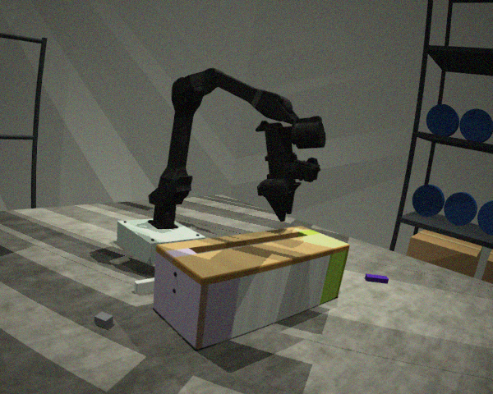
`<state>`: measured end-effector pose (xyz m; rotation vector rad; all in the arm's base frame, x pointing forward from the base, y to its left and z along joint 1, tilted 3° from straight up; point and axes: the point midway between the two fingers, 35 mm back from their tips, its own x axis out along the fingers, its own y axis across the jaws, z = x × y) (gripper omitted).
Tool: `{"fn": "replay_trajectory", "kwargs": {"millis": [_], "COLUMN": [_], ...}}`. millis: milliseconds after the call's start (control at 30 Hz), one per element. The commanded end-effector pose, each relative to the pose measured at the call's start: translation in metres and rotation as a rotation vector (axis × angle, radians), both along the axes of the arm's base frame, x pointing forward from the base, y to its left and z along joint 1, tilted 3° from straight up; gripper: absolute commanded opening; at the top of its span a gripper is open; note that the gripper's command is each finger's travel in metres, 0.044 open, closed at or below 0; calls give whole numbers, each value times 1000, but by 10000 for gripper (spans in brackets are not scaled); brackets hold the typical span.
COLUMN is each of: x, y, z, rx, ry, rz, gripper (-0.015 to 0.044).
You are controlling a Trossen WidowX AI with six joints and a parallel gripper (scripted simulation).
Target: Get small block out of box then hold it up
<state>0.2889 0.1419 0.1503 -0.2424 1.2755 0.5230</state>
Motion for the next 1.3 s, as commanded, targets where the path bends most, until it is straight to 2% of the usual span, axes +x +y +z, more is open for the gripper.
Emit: {"fn": "replay_trajectory", "kwargs": {"millis": [0, 500, 1000, 1267], "x": [-13, -21, -27, -27], "y": [0, 2, 3, 3], "z": [2, 5, 9, 9], "rx": [-296, -606, -911, -916], "ry": [-266, -428, -479, -478], "rz": [846, 1658, 2465, 2480], "gripper": [285, 285, 285, 285]}}
